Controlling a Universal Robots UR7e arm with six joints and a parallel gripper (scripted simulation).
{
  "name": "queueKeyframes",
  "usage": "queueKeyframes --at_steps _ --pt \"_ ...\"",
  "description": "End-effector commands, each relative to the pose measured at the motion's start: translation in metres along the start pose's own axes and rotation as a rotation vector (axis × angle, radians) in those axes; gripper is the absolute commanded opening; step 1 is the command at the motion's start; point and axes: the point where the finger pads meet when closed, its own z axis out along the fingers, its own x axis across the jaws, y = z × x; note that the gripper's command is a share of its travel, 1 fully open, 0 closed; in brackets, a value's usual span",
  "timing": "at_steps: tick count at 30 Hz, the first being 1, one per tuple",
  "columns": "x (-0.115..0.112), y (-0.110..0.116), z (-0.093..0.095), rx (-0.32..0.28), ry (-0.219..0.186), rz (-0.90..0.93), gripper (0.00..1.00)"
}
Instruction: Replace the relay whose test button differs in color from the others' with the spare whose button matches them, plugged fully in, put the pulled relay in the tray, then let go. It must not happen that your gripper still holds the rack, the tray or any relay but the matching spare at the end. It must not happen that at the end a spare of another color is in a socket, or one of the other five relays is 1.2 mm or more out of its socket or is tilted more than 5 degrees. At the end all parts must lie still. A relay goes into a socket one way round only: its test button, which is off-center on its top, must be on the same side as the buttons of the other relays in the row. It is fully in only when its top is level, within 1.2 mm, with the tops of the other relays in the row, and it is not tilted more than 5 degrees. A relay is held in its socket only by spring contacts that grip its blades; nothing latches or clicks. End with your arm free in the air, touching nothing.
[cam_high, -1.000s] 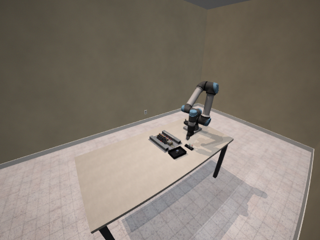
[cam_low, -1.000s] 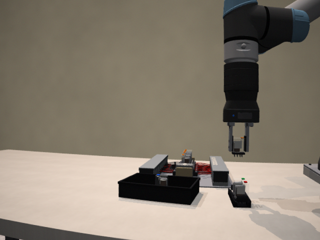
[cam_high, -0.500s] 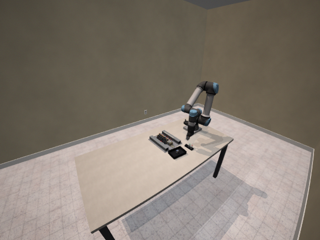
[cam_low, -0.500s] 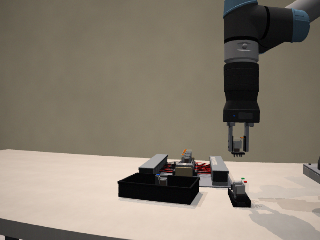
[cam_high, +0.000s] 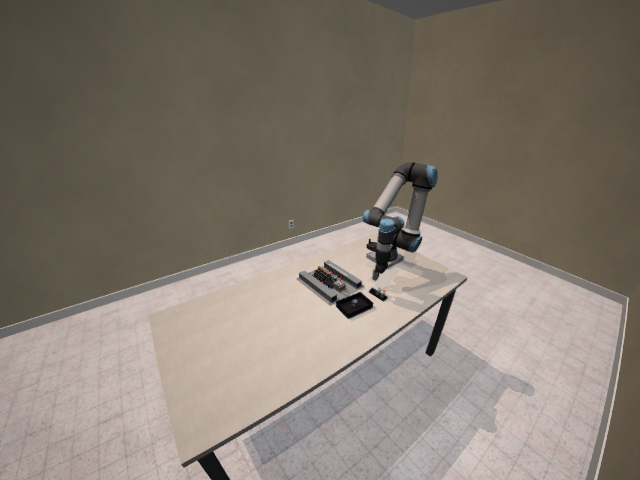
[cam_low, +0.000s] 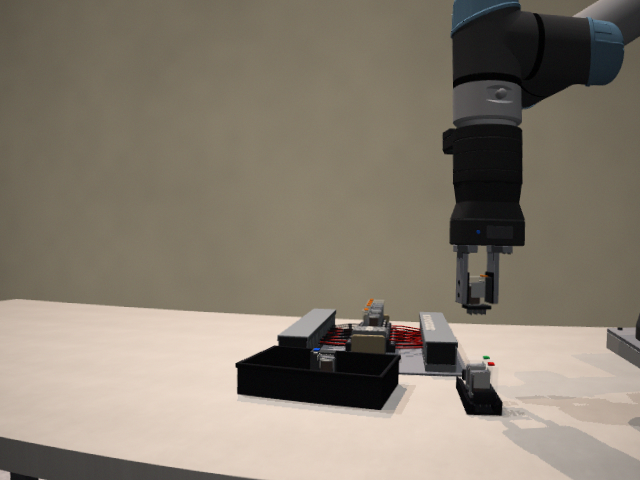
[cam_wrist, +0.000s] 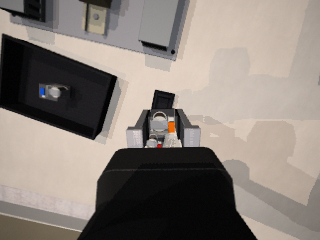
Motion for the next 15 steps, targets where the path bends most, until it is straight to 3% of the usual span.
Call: queueKeyframes --at_steps 1,3,15 --pt "-0.0004 0.0 -0.0004 0.0 -0.001 -0.132 0.0" --pt "-0.0004 0.0 -0.0004 0.0 -0.001 -0.224 0.0" --pt "-0.0004 0.0 -0.0004 0.0 -0.001 -0.224 0.0"
